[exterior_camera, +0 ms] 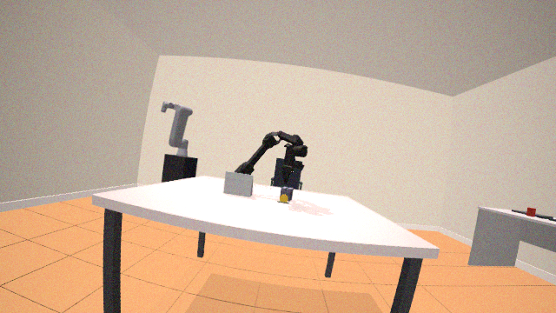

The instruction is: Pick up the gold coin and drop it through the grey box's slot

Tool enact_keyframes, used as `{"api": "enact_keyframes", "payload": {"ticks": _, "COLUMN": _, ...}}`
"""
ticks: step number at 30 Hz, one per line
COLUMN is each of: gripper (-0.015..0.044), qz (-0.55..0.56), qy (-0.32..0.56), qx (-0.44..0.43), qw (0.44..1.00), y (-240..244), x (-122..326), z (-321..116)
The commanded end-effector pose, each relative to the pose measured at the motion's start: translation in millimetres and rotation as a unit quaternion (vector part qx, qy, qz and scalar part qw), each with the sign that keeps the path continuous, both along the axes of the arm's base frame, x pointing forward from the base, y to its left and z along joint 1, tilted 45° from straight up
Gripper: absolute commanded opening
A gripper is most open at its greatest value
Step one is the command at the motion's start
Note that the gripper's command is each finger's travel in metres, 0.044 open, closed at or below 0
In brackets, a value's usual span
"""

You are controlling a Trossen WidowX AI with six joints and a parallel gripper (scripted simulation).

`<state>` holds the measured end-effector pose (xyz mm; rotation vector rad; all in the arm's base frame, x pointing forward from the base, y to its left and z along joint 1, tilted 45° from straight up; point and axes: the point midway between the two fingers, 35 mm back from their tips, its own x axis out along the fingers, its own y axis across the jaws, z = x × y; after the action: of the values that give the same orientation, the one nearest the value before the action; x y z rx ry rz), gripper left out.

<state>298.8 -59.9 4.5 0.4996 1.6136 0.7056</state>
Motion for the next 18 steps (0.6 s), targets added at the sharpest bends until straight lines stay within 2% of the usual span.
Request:
{"api": "enact_keyframes", "payload": {"ticks": 1, "gripper": 0.0161, "qz": 0.0, "qy": -0.011, "qx": 0.009, "qw": 1.0, "y": -1.6, "x": 3.8, "z": 1.2}}
{"api": "enact_keyframes", "payload": {"ticks": 6, "gripper": 0.0161, "qz": 0.0, "qy": -0.011, "qx": 0.01, "qw": 1.0, "y": 21.3, "x": -0.9, "z": -22.2}}
{"api": "enact_keyframes", "payload": {"ticks": 18, "gripper": 0.0161, "qz": 0.0, "qy": -0.011, "qx": 0.01, "qw": 1.0, "y": 33.1, "x": -4.8, "z": -34.2}}
